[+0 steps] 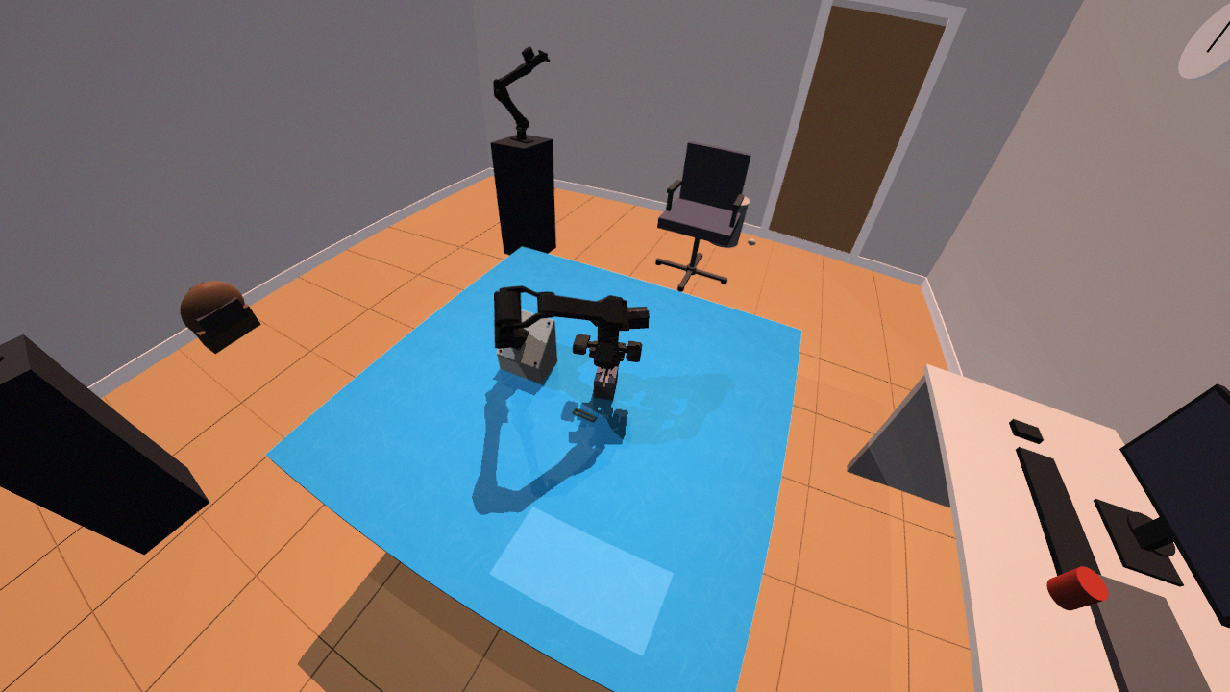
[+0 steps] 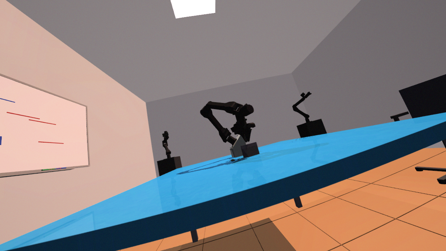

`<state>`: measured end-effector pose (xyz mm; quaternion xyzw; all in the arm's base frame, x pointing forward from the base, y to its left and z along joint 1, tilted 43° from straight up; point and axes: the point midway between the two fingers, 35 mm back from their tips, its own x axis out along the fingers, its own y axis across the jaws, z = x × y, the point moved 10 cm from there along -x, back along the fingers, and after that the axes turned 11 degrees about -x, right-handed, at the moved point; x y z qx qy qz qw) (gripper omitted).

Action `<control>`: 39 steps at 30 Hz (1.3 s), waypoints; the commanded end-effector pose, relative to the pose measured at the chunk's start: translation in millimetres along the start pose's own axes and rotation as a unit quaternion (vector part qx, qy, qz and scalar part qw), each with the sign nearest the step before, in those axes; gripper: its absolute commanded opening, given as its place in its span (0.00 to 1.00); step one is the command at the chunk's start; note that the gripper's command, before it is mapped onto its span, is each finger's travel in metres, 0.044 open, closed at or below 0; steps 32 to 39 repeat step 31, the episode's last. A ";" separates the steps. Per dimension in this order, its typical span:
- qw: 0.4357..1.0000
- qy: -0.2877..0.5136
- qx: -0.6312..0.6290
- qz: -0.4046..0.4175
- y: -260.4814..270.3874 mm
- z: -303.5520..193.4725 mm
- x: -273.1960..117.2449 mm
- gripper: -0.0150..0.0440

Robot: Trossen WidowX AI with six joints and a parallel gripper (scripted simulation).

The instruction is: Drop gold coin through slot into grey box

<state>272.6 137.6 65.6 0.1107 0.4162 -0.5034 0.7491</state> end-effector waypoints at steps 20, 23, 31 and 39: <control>1.000 -0.002 -0.005 -0.003 -2.7 -1.4 -60.8 1.00; 1.000 -0.002 -0.005 -0.003 -2.7 -1.4 -60.8 1.00; 1.000 -0.002 -0.005 -0.003 -2.7 -1.4 -60.8 1.00; 1.000 -0.002 -0.005 -0.003 -2.7 -1.4 -60.8 1.00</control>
